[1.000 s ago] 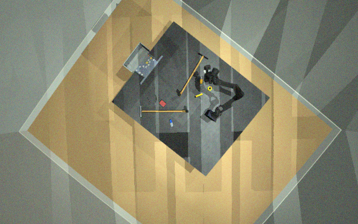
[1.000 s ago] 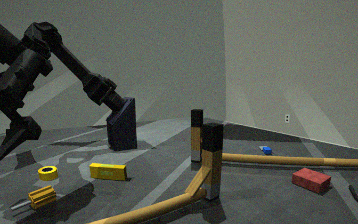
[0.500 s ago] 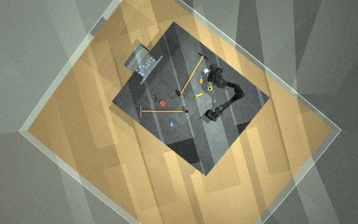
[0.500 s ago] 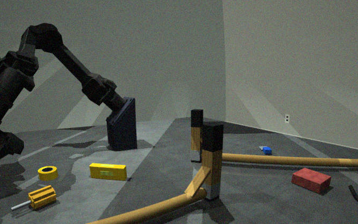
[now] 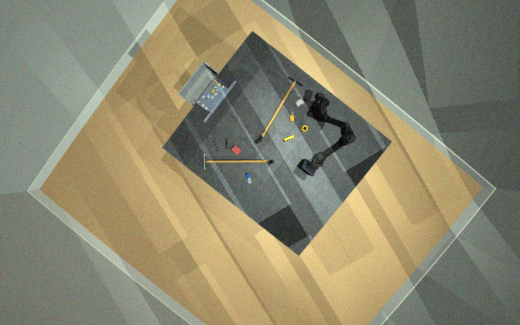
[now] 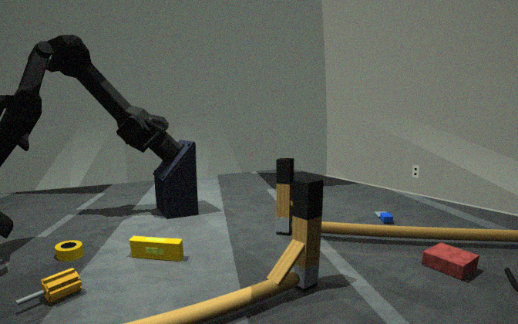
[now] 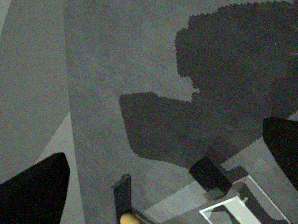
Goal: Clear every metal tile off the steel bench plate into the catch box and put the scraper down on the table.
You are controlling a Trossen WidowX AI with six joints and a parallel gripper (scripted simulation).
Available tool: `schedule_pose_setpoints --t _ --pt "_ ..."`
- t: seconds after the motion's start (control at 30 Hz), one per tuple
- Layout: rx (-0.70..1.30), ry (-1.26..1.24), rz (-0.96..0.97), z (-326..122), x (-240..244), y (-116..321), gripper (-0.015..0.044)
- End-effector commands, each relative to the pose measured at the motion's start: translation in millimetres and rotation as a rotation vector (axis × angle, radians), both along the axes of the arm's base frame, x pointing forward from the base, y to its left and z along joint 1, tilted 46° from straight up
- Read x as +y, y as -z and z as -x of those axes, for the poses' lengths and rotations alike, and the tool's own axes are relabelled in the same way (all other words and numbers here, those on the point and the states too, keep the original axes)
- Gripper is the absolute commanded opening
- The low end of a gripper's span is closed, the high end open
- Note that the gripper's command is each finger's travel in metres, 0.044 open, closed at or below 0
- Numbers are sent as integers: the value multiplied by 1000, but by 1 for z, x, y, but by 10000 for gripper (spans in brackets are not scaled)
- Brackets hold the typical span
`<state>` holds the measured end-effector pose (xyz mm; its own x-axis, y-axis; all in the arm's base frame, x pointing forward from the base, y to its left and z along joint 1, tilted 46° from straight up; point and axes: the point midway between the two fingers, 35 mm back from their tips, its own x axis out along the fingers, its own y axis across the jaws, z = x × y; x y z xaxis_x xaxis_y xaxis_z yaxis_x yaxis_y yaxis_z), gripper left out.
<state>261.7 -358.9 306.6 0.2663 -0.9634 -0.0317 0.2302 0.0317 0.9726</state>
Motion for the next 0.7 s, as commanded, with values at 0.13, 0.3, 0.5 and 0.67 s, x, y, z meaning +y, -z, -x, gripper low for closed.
schedule_pose_setpoints --t 0.13,0.3,0.5,0.67 --pt "-106 82 17 35 -24 -12 440" --pt "-165 133 30 57 -36 -19 440" --pt "-235 192 50 85 -50 -27 440" --pt "-292 239 70 109 -59 -33 440"
